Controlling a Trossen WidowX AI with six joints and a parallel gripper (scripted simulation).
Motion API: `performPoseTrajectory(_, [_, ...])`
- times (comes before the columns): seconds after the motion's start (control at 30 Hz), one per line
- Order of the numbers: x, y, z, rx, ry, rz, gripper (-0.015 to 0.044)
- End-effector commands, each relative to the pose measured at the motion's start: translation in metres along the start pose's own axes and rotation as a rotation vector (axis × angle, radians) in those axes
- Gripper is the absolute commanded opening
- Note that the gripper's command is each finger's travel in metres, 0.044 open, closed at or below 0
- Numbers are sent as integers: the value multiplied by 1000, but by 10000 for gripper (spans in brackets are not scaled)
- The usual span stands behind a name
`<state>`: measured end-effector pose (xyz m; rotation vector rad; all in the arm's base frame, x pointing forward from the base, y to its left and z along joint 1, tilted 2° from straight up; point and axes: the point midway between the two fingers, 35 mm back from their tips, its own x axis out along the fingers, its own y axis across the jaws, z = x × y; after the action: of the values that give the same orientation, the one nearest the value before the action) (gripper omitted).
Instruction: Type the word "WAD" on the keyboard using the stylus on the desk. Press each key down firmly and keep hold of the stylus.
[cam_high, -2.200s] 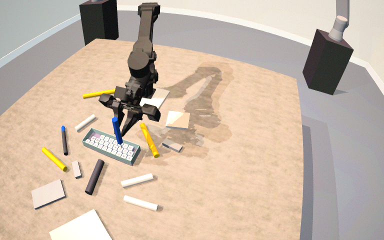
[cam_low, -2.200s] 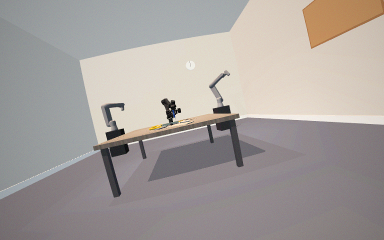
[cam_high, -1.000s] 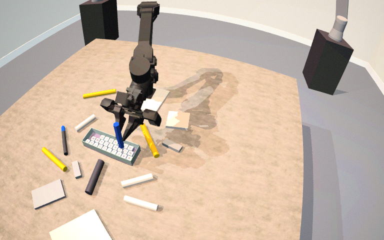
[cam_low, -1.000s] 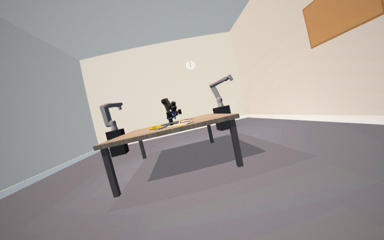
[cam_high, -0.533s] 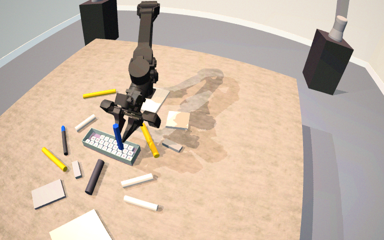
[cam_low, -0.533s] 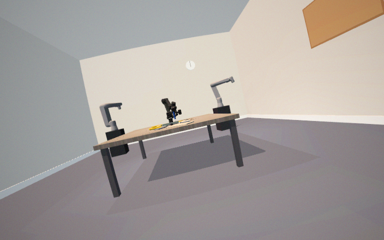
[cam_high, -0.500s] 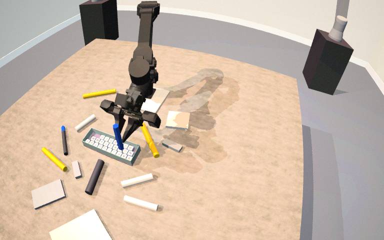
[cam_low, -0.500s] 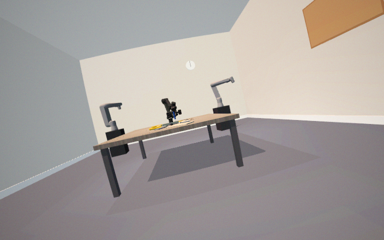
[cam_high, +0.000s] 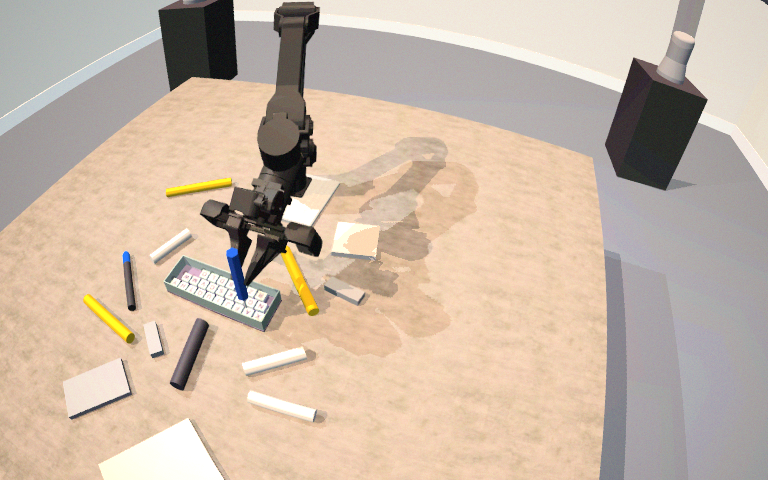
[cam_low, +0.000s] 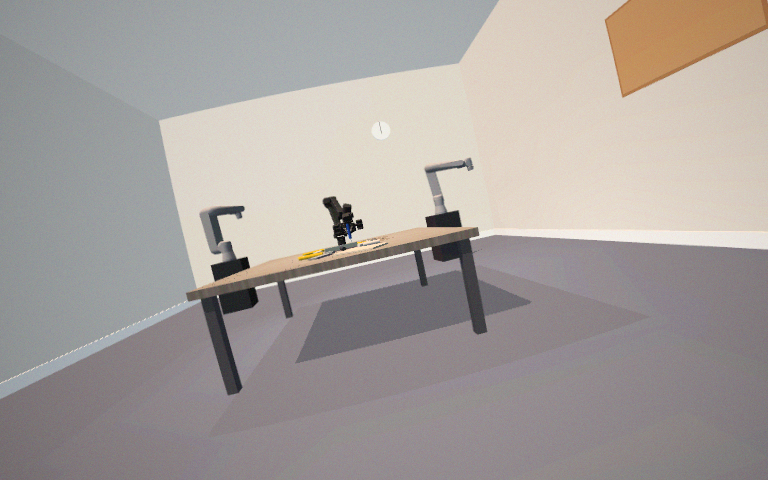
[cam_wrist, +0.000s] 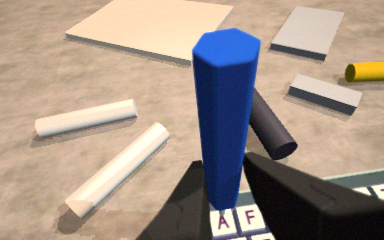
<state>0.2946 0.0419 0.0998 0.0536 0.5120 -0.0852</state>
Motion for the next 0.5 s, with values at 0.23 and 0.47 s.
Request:
performPoseTrajectory(0.23, [-1, 0, -1, 2, 2, 1, 81])
performPoseTrajectory(0.47, [1, 0, -4, 2, 2, 1, 81])
